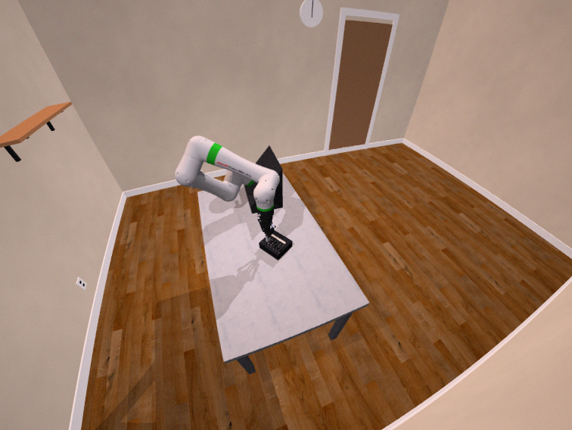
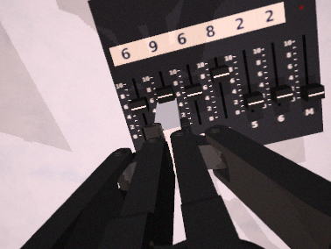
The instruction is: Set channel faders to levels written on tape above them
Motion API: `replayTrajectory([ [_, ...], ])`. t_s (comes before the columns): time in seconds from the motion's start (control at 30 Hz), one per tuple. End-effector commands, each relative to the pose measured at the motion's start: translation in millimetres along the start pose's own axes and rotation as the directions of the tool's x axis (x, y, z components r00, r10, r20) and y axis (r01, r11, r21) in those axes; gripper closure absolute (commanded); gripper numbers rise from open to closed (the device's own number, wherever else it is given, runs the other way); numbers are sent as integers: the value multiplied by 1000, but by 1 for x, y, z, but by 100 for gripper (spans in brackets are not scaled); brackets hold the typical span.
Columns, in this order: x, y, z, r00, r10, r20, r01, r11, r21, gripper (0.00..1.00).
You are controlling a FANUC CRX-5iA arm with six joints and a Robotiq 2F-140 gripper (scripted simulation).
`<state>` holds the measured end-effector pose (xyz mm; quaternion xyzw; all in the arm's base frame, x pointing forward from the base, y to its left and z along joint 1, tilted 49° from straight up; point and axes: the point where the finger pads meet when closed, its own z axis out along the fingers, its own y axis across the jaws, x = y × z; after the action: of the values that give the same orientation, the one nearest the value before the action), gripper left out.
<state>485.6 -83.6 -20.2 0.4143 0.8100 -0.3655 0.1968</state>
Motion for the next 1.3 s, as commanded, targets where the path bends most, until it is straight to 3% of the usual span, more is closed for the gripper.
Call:
replayTrajectory([
  [0.0, 2, 0, 0, 1000, 0, 0, 0, 1000, 0, 100],
  [1.27, 9, 0, 0, 1000, 0, 0, 0, 1000, 0, 100],
])
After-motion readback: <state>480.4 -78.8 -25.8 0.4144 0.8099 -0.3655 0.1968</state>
